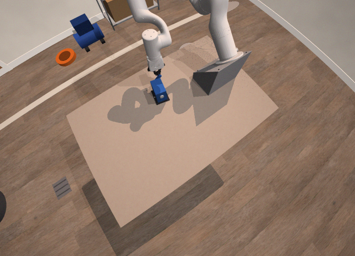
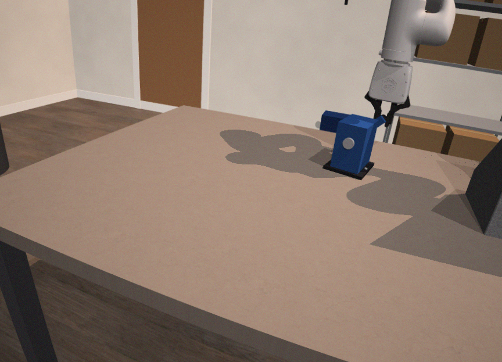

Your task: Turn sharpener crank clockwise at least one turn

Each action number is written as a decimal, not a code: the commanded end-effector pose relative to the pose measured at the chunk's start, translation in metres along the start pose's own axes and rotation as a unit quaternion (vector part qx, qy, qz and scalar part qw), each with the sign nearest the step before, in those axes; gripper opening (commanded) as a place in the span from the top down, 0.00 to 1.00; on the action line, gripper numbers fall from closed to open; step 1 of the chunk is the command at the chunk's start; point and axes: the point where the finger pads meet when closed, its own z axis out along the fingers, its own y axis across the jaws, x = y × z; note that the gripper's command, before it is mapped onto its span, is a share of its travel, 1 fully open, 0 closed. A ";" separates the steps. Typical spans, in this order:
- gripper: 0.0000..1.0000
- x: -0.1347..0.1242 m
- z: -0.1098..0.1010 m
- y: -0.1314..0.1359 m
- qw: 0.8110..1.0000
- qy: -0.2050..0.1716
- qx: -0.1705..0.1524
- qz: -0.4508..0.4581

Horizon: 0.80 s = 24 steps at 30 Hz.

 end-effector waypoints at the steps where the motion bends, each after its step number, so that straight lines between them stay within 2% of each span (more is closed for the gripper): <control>1: 1.00 0.000 -0.006 -0.007 1.000 0.000 0.000 0.000; 24: 1.00 0.000 -0.012 -0.018 1.000 0.000 0.000 0.000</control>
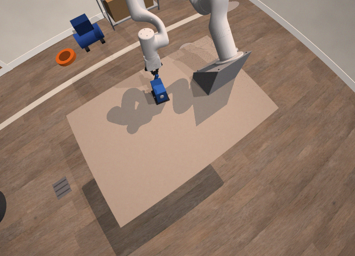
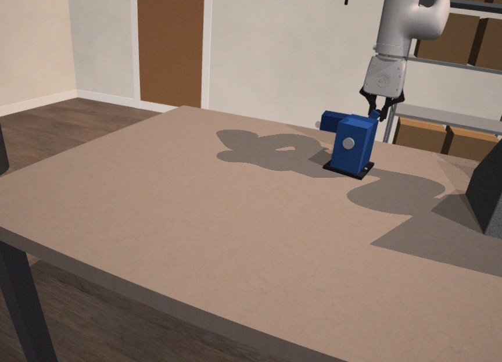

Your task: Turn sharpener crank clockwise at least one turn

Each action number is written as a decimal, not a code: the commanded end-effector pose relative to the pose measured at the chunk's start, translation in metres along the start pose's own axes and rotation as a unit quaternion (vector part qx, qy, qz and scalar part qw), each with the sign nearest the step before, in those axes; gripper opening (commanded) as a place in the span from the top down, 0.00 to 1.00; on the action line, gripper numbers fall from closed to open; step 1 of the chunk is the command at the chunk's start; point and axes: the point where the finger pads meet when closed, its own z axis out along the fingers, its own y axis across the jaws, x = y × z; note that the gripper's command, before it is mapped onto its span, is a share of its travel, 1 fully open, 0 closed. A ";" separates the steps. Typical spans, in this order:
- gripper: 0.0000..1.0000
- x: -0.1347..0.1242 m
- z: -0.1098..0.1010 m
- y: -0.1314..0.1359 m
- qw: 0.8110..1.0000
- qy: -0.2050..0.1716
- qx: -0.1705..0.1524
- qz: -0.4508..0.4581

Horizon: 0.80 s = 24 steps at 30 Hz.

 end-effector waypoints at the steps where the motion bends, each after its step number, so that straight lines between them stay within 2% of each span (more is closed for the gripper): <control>1: 1.00 0.000 -0.001 -0.001 1.000 0.000 0.001 0.000; 10: 1.00 0.000 -0.001 -0.002 1.000 0.000 0.001 0.000; 18: 1.00 0.000 -0.004 -0.017 1.000 0.000 0.001 0.000; 24: 1.00 0.000 -0.004 -0.020 1.000 0.000 0.001 0.000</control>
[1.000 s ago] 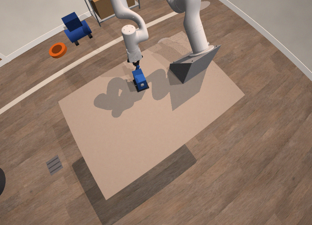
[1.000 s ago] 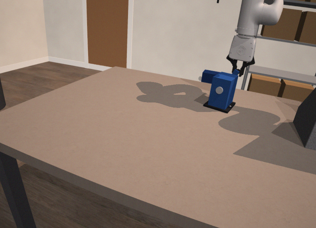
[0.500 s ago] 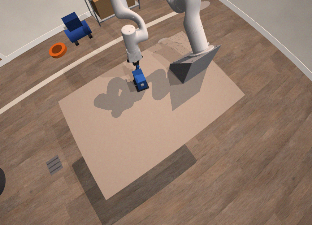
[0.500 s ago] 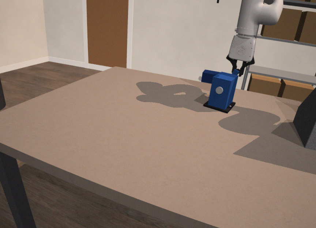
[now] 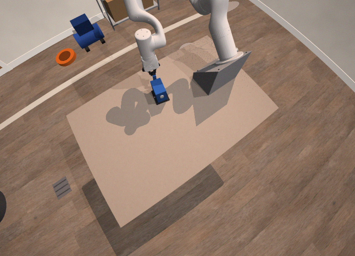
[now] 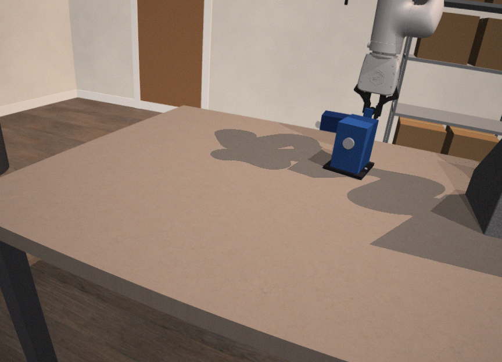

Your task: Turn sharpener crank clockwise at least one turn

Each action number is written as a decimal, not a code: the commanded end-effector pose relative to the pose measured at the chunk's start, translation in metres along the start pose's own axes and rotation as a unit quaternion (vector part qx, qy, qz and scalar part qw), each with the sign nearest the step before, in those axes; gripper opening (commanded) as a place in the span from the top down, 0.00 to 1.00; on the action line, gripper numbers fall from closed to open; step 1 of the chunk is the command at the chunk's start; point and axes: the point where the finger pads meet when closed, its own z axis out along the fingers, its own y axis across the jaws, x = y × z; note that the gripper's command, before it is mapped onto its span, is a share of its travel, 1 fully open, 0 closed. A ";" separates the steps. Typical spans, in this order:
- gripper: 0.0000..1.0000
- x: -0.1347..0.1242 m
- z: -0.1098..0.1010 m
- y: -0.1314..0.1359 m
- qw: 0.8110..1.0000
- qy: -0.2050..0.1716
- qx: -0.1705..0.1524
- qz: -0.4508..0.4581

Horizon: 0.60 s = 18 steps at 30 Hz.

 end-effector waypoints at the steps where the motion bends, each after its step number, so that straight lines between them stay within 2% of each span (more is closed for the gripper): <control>1: 1.00 0.000 -0.001 -0.003 1.000 0.000 0.000 0.000; 9: 1.00 0.000 -0.001 -0.003 1.000 0.000 0.000 0.000; 10: 0.46 0.000 -0.001 -0.003 1.000 0.000 0.000 0.000; 18: 0.46 0.000 -0.001 -0.003 1.000 0.000 0.000 0.000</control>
